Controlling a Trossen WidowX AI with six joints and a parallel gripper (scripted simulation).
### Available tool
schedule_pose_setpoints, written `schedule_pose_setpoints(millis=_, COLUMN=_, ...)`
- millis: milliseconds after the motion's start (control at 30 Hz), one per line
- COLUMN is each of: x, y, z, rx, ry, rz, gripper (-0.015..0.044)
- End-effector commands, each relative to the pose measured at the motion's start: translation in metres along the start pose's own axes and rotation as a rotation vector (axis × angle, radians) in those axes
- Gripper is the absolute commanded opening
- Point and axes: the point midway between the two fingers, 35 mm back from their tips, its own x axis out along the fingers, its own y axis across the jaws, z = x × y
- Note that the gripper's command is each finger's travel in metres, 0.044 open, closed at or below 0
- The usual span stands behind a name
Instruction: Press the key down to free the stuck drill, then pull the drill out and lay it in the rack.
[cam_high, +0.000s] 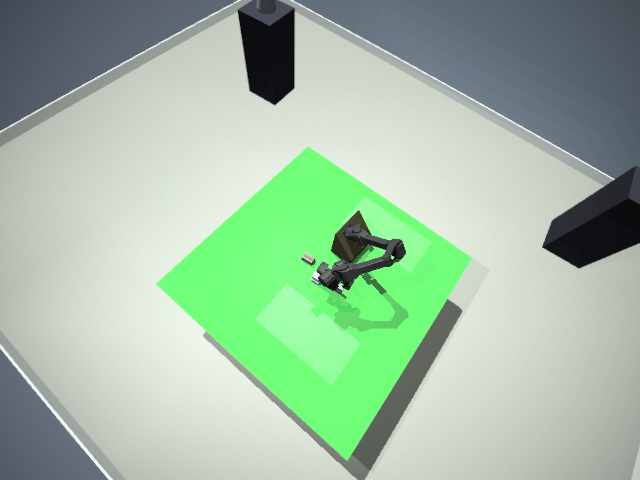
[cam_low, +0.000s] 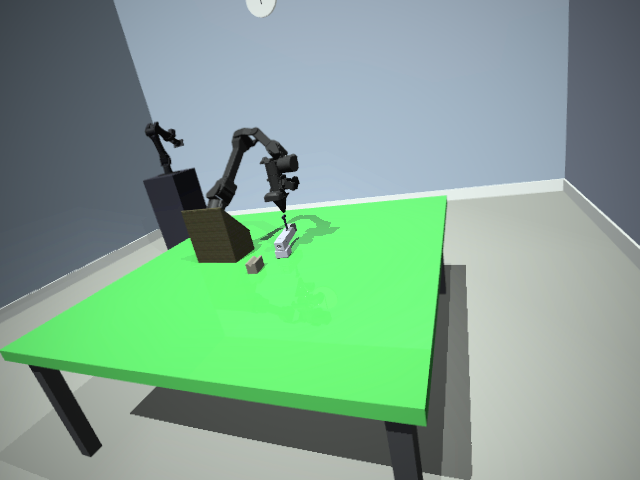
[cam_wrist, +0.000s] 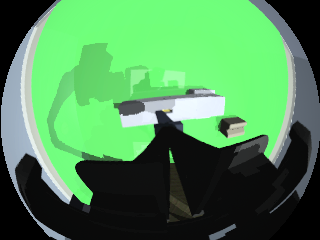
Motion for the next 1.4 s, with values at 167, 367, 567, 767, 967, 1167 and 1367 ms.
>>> schedule_pose_setpoints(millis=167, x=0.01, y=-0.004, z=-0.005, rx=0.013, ry=0.01, rz=0.002, gripper=0.0)
schedule_pose_setpoints(millis=367, x=0.014, y=-0.005, z=-0.008, rx=0.014, ry=0.01, rz=0.002, gripper=0.0)
schedule_pose_setpoints(millis=567, x=0.015, y=-0.004, z=-0.006, rx=0.013, ry=0.01, rz=0.002, gripper=0.0)
schedule_pose_setpoints(millis=767, x=0.018, y=-0.004, z=-0.004, rx=0.013, ry=0.01, rz=0.002, gripper=0.0)
schedule_pose_setpoints(millis=967, x=0.02, y=-0.003, z=-0.003, rx=0.013, ry=0.01, rz=0.002, gripper=0.0)
schedule_pose_setpoints(millis=1167, x=0.022, y=-0.002, z=-0.003, rx=0.013, ry=0.01, rz=0.003, gripper=0.0)
schedule_pose_setpoints(millis=1367, x=0.024, y=-0.002, z=-0.005, rx=0.013, ry=0.01, rz=0.003, gripper=0.0)
